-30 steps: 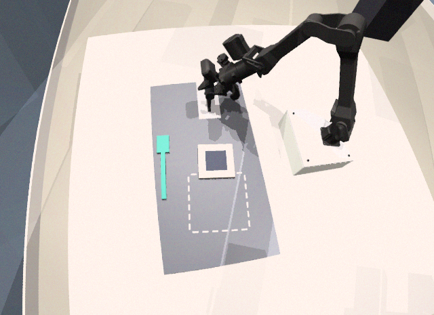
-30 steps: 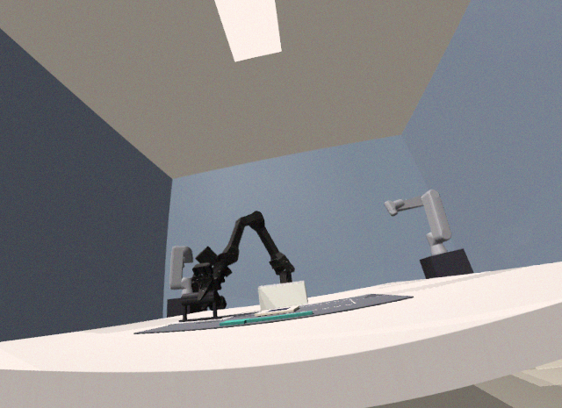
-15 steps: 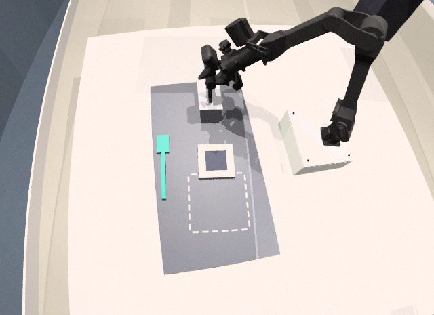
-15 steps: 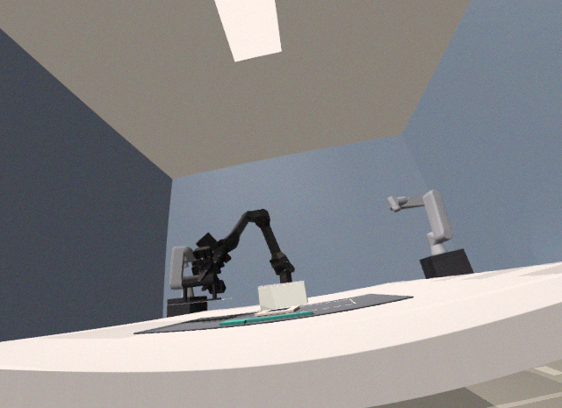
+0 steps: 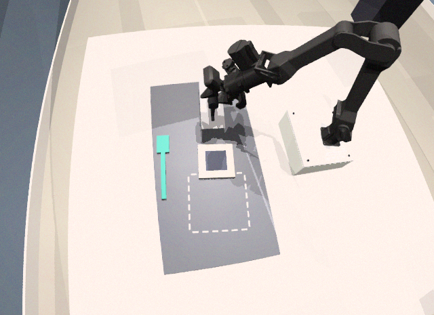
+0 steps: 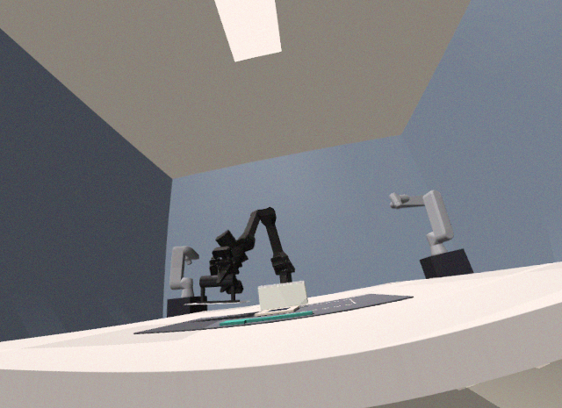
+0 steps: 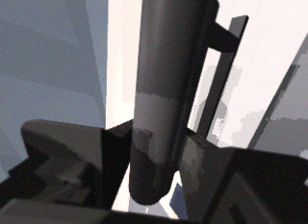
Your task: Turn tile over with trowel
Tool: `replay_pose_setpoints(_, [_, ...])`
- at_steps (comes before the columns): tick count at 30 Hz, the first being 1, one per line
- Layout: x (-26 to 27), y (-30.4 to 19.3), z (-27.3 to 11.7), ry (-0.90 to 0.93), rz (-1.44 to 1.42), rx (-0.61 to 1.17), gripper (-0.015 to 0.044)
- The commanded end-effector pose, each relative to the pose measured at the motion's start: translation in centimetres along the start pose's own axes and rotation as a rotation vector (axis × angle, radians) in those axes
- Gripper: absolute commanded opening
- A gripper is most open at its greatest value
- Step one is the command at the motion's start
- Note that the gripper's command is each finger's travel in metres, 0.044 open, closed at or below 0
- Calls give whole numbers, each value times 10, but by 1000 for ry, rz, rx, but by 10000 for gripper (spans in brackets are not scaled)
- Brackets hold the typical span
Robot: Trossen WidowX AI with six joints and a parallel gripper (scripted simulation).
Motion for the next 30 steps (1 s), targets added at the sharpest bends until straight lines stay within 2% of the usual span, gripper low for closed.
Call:
replay_pose_setpoints(1, [3, -21, -5, 8, -8, -30, 0])
replay_pose_setpoints(30, [-25, -46, 14, 9, -11, -44, 0])
Point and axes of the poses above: the point midway between the two fingers, 35 mm back from their tips, its own z axis out along the fingers, its own x axis across the jaws, y = z × x, the point moved 10 cm from there along -z, back along the fingers, and after that the axes turned 14 degrees about -z, right-handed, at the moved point
